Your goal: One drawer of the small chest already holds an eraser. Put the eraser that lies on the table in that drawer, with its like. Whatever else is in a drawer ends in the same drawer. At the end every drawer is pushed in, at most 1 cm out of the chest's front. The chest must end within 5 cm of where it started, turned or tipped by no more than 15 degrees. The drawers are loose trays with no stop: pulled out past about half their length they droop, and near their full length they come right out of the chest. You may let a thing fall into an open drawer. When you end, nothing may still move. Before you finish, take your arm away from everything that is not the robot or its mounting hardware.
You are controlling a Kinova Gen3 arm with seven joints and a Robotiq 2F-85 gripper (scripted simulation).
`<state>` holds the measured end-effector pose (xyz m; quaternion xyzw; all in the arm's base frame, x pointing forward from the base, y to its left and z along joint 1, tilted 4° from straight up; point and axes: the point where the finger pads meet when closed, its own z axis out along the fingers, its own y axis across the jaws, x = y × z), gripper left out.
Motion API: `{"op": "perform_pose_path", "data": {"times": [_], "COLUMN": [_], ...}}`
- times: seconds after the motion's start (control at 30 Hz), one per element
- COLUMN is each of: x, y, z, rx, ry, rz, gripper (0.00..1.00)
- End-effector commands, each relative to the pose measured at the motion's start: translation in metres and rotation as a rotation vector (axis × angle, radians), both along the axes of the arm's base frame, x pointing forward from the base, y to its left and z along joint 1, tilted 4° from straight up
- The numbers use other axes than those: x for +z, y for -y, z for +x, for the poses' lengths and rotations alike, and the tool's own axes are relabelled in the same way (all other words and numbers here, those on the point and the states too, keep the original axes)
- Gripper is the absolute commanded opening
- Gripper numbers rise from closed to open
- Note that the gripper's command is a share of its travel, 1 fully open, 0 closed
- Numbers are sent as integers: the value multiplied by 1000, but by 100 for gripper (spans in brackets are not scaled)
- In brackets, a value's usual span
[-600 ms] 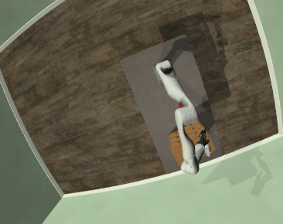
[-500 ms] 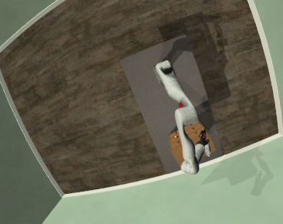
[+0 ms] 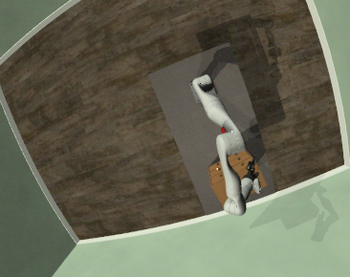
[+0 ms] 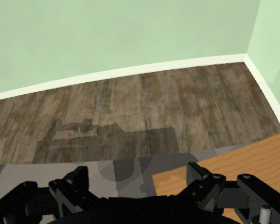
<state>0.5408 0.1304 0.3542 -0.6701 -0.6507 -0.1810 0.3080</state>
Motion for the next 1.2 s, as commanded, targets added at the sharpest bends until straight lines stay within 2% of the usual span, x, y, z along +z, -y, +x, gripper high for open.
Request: {"op": "perform_pose_path", "data": {"times": [0.0, 0.2, 0.3, 0.43, 0.5, 0.7, 0.87, 1.0, 1.17], "x": [1, 0, -2, -3, -3, -1, 0, 1, 1], "y": [0, 18, 42, 89, 89, 172, 228, 252, 260], "z": [0, -7, -18, -43, -43, -101, -151, -176, -184], "rx": [0, -7, -13, -17, -17, 1, 33, 54, 61], "ry": [3, 25, 51, 93, 93, 144, 164, 169, 170], "rz": [-1, -54, -121, -243, -243, -442, -565, -618, -634], "gripper": [100, 100, 100, 100, 100, 100, 100, 100, 100]}}
